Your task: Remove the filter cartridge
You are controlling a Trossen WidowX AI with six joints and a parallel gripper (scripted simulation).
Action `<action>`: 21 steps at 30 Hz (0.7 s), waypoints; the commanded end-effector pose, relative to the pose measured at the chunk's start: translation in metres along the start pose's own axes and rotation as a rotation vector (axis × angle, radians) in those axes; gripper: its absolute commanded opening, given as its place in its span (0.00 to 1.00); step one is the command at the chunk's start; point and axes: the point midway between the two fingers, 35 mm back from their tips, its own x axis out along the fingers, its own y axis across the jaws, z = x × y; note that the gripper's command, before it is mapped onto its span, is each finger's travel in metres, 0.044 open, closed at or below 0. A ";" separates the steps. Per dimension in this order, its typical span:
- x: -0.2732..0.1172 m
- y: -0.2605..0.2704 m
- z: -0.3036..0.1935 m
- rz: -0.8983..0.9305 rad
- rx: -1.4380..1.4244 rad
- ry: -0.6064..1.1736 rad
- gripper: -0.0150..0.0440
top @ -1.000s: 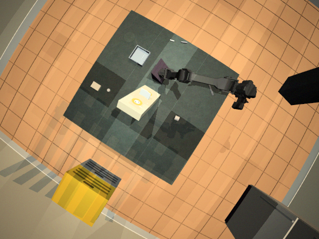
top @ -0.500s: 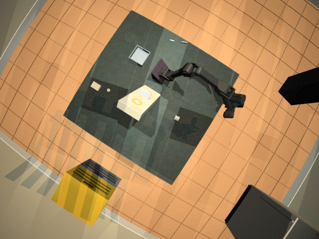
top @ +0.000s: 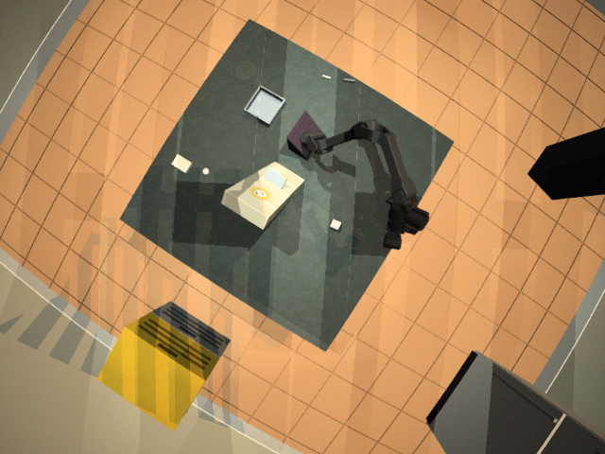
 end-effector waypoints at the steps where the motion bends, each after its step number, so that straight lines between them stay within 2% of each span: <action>1: 0.006 -0.034 -0.058 -0.051 -0.005 0.135 0.41; 5: -0.002 -0.067 -0.114 -0.103 0.016 0.252 0.41; 10: -0.030 -0.104 -0.184 -0.169 0.071 0.382 0.41; 21: -0.144 -0.141 -0.316 -0.328 0.337 0.565 0.41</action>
